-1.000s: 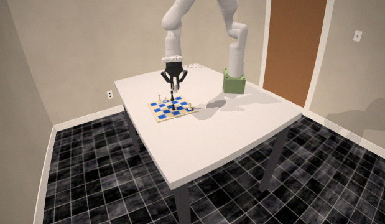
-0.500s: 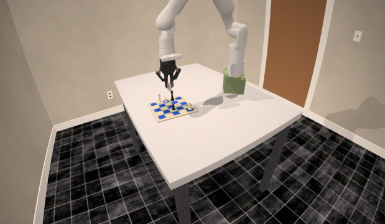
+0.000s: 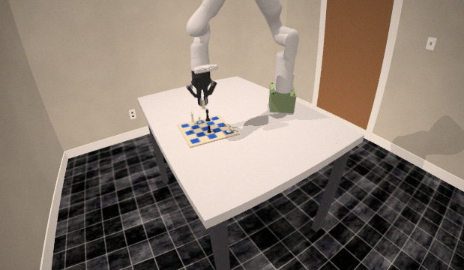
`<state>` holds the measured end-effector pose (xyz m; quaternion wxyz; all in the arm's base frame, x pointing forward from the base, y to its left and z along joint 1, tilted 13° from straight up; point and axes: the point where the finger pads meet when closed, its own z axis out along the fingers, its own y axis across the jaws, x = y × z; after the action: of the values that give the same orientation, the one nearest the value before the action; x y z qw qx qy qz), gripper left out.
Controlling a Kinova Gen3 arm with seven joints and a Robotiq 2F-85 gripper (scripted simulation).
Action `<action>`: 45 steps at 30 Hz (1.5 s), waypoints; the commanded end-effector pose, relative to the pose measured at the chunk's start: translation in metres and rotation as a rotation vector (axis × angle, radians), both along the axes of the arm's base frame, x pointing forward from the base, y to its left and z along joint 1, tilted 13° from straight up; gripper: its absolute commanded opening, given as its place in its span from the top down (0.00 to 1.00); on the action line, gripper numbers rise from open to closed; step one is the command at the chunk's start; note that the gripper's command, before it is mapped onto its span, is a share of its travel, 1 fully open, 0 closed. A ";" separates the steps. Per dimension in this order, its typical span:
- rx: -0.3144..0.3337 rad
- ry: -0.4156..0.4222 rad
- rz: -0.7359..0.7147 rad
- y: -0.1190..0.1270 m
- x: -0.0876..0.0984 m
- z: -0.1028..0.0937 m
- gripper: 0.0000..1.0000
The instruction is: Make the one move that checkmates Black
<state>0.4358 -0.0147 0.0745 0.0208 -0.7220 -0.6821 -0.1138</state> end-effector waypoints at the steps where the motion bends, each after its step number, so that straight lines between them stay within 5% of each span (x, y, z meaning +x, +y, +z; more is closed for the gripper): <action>1: 0.001 0.004 0.011 0.000 -0.001 -0.001 1.00; 12: 0.002 0.006 0.010 0.001 -0.001 -0.006 1.00; 34: -0.009 -0.004 0.004 0.010 0.014 -0.085 1.00; 45: 0.001 0.004 0.010 0.017 0.012 -0.095 1.00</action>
<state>0.4453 0.0050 -0.0175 0.0256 -0.7169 -0.6876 -0.1122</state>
